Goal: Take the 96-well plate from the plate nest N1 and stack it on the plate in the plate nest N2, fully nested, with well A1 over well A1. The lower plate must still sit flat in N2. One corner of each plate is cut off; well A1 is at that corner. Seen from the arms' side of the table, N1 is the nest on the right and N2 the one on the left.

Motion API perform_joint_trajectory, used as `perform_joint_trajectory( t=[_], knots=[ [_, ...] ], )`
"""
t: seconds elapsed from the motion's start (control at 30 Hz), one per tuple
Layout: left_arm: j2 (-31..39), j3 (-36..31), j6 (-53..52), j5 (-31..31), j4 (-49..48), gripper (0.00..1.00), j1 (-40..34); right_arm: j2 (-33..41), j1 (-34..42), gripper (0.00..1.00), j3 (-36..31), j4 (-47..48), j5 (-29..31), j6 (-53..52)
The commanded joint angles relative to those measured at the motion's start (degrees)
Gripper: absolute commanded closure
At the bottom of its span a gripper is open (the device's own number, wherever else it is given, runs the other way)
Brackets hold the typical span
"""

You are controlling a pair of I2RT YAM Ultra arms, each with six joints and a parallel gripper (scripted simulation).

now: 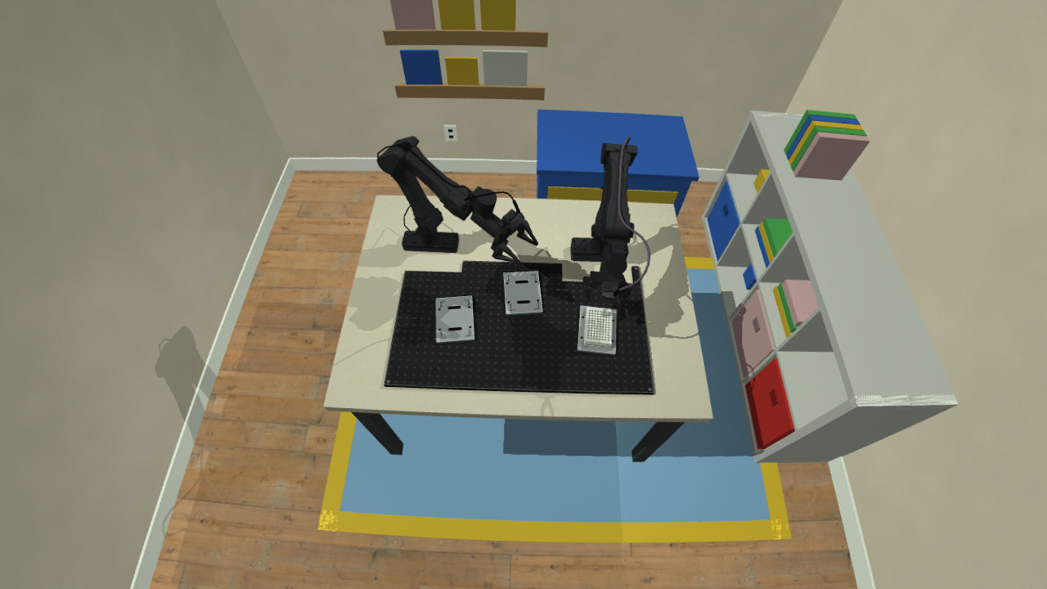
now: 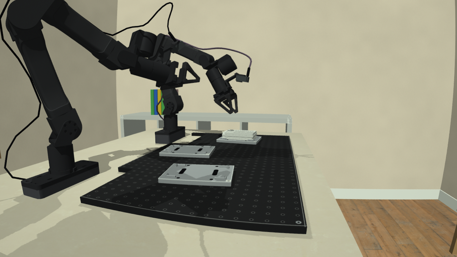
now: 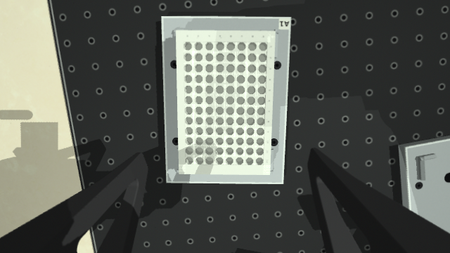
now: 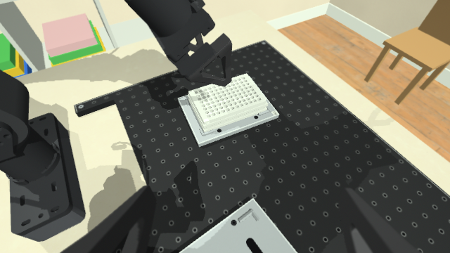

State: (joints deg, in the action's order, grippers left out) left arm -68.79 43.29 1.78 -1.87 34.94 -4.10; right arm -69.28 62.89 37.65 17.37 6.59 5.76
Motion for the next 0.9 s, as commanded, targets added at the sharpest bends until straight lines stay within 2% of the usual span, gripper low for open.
perform_joint_trajectory(
  t=[0.0,0.2,0.87],
  knots=[
    [4.4,-3.5,1.0,-0.8,-8.3,0.00,0.5,0.3,0.2,0.00,0.4,0.5,0.6,-0.3],
    [6.8,-7.2,1.2,-0.6,-9.8,0.00,0.5,0.3,0.2,0.00,0.4,0.5,0.6,-0.3],
    [6.3,-6.7,0.9,-0.3,-10.0,0.00,0.2,0.3,0.2,0.00,0.4,0.5,0.6,-0.3]
  ],
)
